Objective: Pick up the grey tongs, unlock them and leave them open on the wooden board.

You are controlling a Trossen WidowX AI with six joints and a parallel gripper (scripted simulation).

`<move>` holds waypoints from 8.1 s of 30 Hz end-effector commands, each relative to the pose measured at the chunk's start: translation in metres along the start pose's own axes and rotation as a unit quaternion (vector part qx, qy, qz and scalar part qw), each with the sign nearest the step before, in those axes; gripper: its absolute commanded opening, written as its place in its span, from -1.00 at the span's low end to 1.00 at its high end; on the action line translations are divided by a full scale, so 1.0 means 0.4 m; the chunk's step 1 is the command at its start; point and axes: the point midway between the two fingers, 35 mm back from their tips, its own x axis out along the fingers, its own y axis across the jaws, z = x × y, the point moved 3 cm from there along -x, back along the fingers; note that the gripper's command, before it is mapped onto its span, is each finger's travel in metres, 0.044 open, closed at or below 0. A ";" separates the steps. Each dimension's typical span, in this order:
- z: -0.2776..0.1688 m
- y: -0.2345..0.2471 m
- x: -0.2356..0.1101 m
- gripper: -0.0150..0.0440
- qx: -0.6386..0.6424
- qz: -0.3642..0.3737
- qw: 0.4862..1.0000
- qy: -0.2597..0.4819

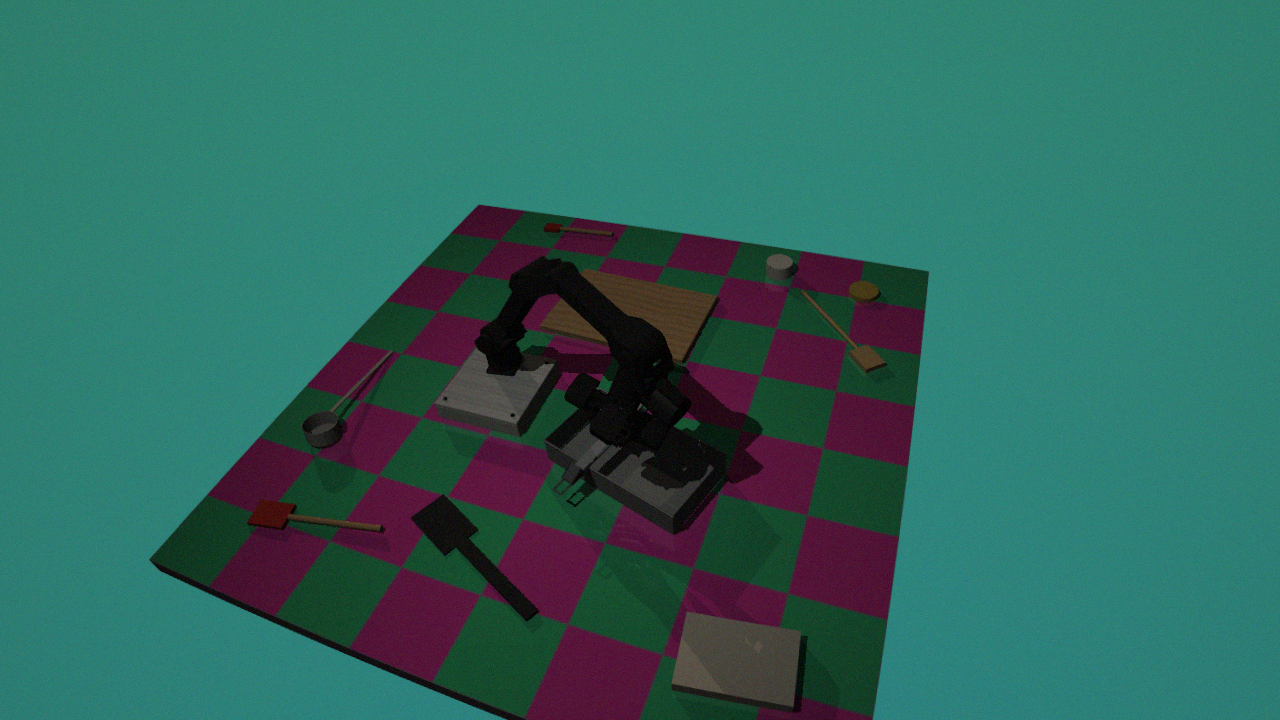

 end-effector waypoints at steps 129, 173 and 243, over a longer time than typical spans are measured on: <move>-0.064 -0.081 -0.021 -1.00 0.047 0.169 0.984 0.039; -0.605 -0.136 -0.172 -1.00 -0.328 0.176 0.928 -0.016; -1.054 -0.581 -0.052 -1.00 -0.633 0.249 0.668 -0.301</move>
